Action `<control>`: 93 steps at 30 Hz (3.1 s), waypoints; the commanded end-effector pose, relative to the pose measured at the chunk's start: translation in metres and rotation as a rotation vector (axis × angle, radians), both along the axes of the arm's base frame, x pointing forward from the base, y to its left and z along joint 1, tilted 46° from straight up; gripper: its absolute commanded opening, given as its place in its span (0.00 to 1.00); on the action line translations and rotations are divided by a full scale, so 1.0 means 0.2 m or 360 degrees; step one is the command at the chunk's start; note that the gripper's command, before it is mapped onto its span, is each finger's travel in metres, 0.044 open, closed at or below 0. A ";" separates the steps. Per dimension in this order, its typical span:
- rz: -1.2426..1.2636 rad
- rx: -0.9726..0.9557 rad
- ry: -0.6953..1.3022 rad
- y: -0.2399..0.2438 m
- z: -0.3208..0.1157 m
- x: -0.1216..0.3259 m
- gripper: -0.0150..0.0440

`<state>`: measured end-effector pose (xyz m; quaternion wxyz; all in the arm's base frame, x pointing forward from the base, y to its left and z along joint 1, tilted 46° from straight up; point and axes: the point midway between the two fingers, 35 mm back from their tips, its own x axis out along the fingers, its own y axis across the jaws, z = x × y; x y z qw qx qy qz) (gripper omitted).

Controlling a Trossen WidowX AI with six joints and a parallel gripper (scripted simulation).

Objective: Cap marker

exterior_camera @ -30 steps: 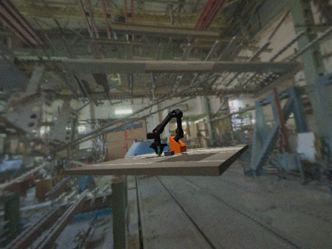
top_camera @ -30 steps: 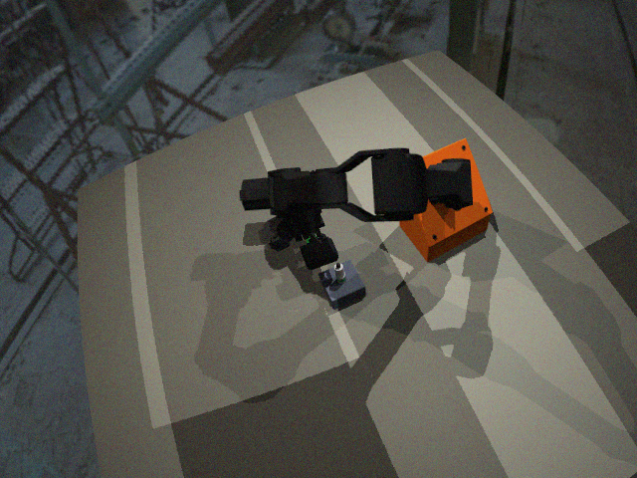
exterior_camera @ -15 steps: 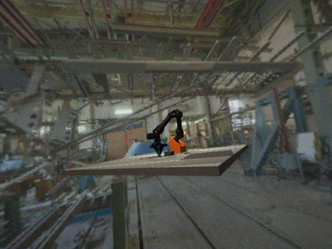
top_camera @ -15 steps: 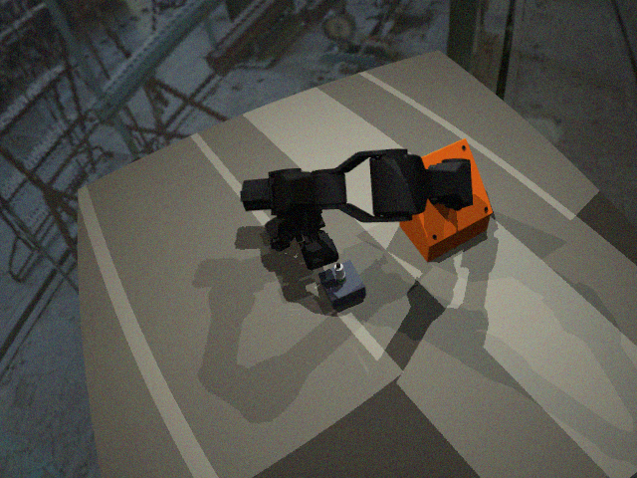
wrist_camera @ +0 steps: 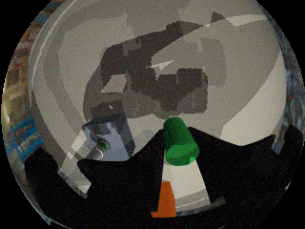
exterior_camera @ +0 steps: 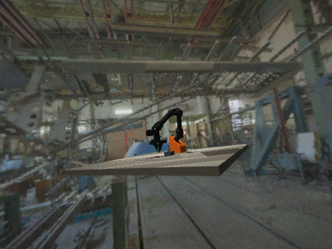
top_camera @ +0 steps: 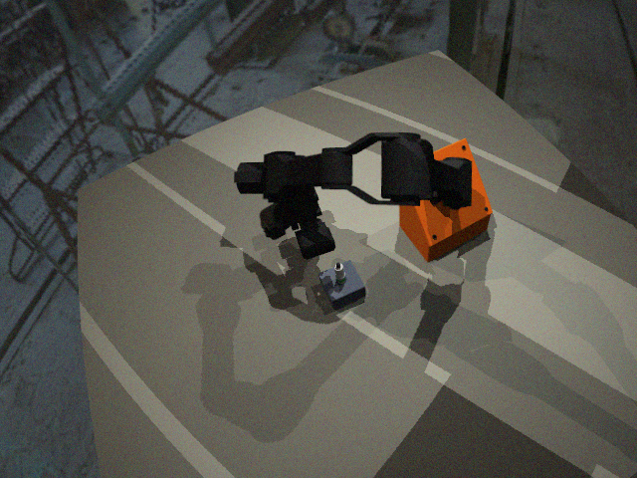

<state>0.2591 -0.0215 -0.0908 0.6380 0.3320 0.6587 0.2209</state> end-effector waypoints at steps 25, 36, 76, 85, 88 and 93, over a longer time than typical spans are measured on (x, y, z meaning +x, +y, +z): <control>0.0000 -0.0013 -0.0004 -0.03 0.33 0.00 0.25; 0.0003 -0.0010 -0.0006 0.03 0.49 -0.02 0.25; 0.0010 -0.0005 -0.0009 0.20 0.55 -0.05 0.25; 0.0010 -0.0003 -0.0010 0.26 0.50 -0.04 0.25; 0.0010 -0.0002 -0.0010 0.27 0.49 -0.04 0.25; 0.0011 0.0000 -0.0010 0.30 0.46 -0.05 0.25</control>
